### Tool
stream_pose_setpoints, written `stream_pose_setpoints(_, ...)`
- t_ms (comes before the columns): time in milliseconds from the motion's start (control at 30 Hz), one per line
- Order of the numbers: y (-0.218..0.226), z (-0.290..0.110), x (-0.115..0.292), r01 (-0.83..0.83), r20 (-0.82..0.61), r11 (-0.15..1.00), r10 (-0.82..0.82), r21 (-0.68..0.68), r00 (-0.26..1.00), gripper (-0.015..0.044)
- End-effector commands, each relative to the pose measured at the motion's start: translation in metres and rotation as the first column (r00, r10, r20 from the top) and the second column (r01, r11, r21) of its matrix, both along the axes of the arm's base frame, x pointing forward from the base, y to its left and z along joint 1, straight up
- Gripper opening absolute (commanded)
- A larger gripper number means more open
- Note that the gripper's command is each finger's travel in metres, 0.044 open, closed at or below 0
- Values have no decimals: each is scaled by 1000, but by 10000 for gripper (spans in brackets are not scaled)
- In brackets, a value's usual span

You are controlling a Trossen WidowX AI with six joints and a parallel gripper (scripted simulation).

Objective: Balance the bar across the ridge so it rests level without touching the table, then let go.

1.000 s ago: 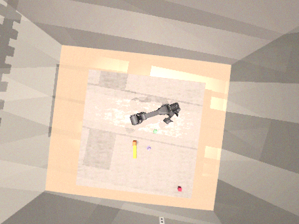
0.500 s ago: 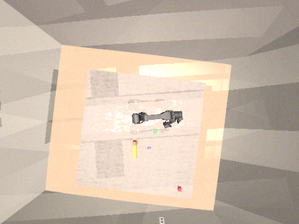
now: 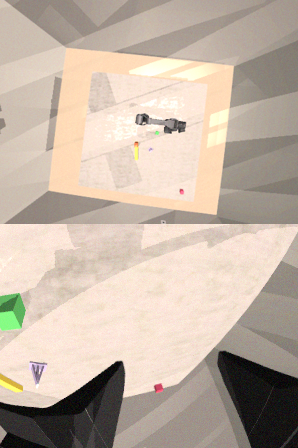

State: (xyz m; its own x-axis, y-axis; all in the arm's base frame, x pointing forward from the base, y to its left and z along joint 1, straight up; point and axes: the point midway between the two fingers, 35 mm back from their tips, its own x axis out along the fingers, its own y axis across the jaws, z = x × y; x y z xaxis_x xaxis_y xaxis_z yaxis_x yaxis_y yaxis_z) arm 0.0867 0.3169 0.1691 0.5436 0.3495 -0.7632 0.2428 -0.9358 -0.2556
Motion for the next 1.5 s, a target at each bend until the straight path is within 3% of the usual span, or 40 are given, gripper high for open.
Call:
stream_pose_setpoints(0,-3,1,20,108,-37,994,-107,23,994,315)
stream_pose_setpoints(600,-29,4,95,494,-177,866,-476,78,862,315)
stream_pose_setpoints(1133,-67,4,153,793,-325,602,-735,90,595,315)
stream_pose_setpoints(1467,-94,0,183,888,-399,455,-803,70,443,315)
